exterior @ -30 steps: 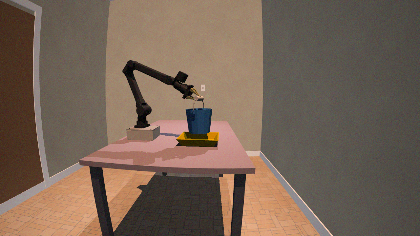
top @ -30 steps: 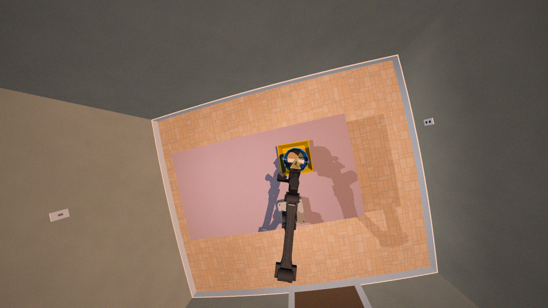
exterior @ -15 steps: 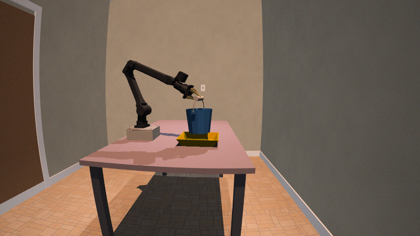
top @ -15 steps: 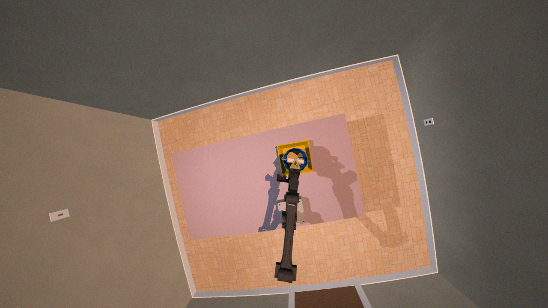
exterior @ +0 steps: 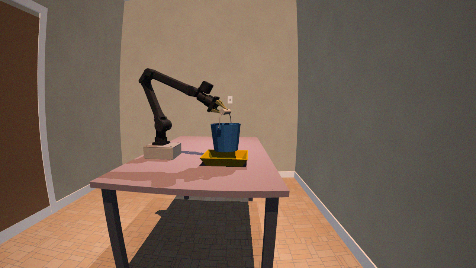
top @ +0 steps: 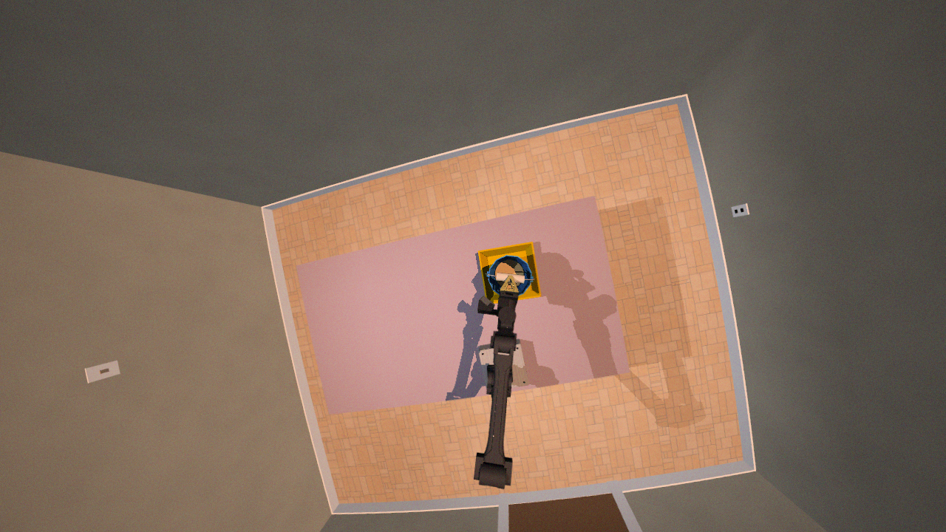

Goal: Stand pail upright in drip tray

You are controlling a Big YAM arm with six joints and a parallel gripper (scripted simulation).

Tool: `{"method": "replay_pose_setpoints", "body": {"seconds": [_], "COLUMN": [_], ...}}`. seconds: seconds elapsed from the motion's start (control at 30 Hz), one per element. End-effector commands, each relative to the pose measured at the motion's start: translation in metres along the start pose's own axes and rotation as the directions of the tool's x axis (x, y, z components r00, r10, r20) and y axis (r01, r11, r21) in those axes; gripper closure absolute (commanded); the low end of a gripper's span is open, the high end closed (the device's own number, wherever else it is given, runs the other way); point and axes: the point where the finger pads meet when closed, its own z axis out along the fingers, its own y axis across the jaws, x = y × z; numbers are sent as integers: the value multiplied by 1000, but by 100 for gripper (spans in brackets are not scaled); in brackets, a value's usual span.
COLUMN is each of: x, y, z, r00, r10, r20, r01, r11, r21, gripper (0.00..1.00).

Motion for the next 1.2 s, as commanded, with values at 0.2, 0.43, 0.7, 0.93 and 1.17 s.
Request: {"method": "replay_pose_setpoints", "body": {"seconds": [0.2, 0.43, 0.7, 0.93, 1.17], "x": [-6, -5, -5, -5, -5], "y": [-48, -42, -35, -32, -28], "z": [-14, -10, -4, -1, 4], "r00": [1000, 1000, 1000, 1000, 1000], "r10": [10, 10, 9, 9, 9], "r20": [9, 9, 9, 9, 8], "r01": [-11, -11, -10, -9, -9], "r11": [994, 996, 998, 998, 999], "r21": [109, 91, 69, 60, 48], "gripper": [79, 79, 79, 79, 79]}}
